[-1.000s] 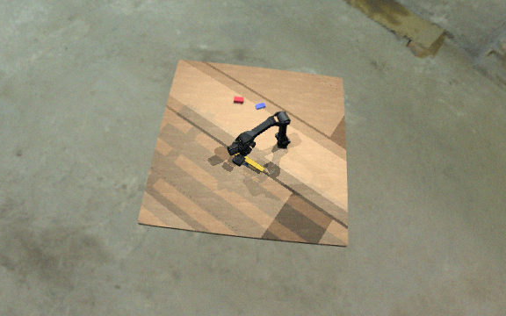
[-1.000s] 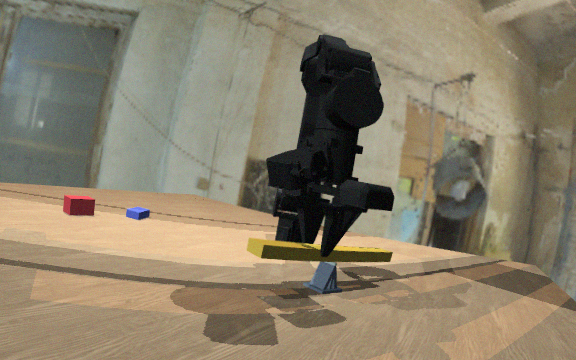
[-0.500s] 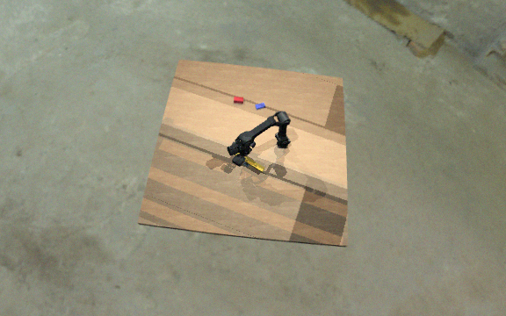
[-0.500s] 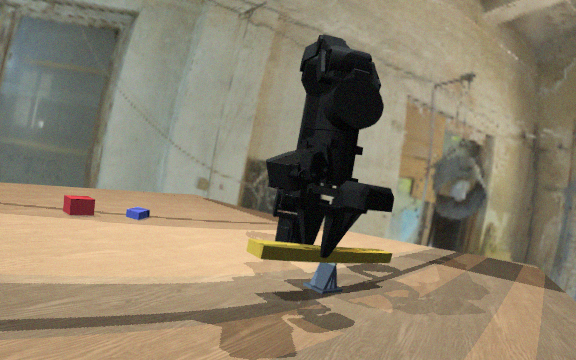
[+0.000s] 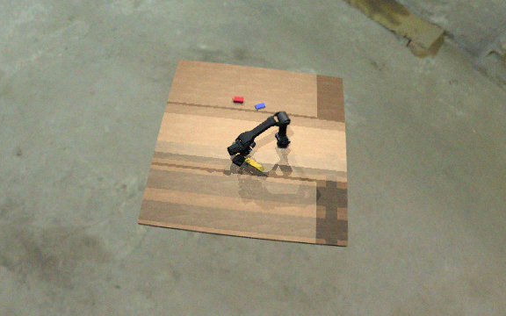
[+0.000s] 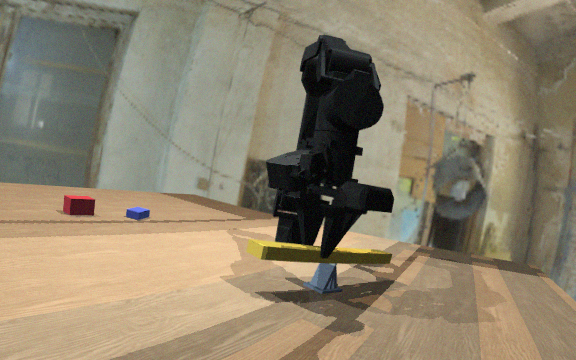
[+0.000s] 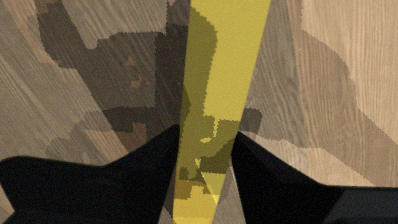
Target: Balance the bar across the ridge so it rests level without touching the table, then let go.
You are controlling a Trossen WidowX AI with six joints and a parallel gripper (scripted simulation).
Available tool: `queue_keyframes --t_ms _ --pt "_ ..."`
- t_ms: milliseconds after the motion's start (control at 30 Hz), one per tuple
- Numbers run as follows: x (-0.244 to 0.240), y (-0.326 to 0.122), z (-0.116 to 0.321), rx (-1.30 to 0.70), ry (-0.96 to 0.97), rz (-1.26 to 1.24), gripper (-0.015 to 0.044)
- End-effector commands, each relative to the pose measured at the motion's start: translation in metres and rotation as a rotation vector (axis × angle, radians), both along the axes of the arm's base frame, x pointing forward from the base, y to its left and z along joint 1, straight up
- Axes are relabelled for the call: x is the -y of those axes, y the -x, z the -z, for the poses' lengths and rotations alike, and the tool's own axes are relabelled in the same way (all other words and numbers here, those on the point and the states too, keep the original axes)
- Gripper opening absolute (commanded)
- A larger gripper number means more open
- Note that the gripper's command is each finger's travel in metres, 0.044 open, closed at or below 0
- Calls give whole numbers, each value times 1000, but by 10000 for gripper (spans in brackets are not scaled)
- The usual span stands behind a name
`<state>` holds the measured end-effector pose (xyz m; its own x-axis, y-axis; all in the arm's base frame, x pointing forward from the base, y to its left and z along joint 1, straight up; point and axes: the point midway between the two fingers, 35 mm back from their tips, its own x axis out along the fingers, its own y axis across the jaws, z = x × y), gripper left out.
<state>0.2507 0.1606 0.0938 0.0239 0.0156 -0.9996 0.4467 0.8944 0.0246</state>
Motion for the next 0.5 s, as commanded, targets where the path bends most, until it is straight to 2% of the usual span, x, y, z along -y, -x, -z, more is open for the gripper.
queue_keyframes --t_ms 0,467 --pt "0 0 1 0 0 1 0" --pt "0 0 2 0 0 1 0"
